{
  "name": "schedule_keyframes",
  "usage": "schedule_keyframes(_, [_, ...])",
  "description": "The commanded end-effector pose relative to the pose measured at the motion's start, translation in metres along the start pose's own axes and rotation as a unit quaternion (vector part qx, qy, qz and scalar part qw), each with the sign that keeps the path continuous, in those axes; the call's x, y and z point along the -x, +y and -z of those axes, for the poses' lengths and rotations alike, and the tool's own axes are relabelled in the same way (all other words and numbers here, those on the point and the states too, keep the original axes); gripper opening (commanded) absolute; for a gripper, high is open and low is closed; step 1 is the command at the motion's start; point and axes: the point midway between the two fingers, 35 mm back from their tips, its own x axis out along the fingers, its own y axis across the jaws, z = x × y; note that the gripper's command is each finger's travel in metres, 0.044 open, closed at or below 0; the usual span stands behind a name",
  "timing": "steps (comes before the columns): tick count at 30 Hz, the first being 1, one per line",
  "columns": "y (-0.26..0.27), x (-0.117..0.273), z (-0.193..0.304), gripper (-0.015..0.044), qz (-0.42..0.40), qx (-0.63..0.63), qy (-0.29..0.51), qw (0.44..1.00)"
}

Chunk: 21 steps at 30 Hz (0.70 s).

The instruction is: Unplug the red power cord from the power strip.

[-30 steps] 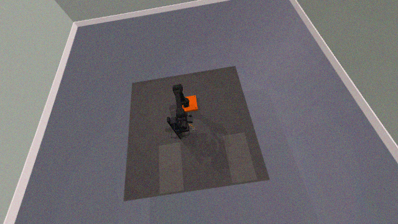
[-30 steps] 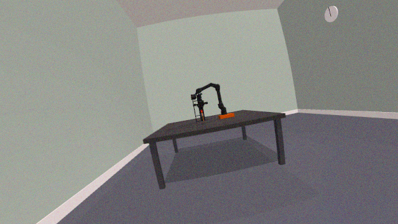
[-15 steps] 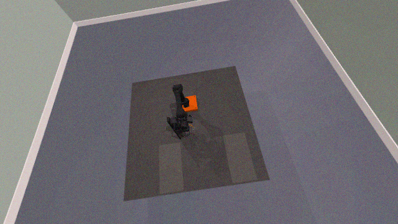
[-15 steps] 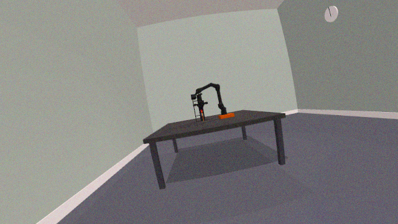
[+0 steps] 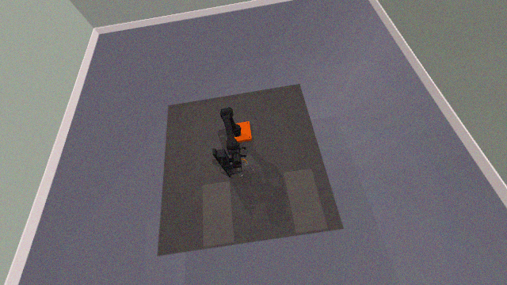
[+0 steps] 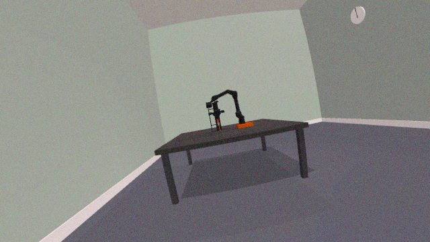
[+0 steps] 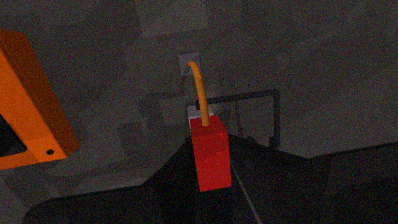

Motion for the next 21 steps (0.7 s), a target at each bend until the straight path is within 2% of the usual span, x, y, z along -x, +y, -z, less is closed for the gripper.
schedule_keyframes(1, [-0.001, 0.004, -0.029, 0.0, 0.002, 0.015, -0.036, 0.999])
schedule_keyframes(14, [0.002, 0.007, -0.049, 0.0, 0.002, 0.015, -0.036, 0.999])
schedule_keyframes(21, [0.004, 0.004, -0.039, 0.0184, 0.001, 0.016, -0.035, 0.999])
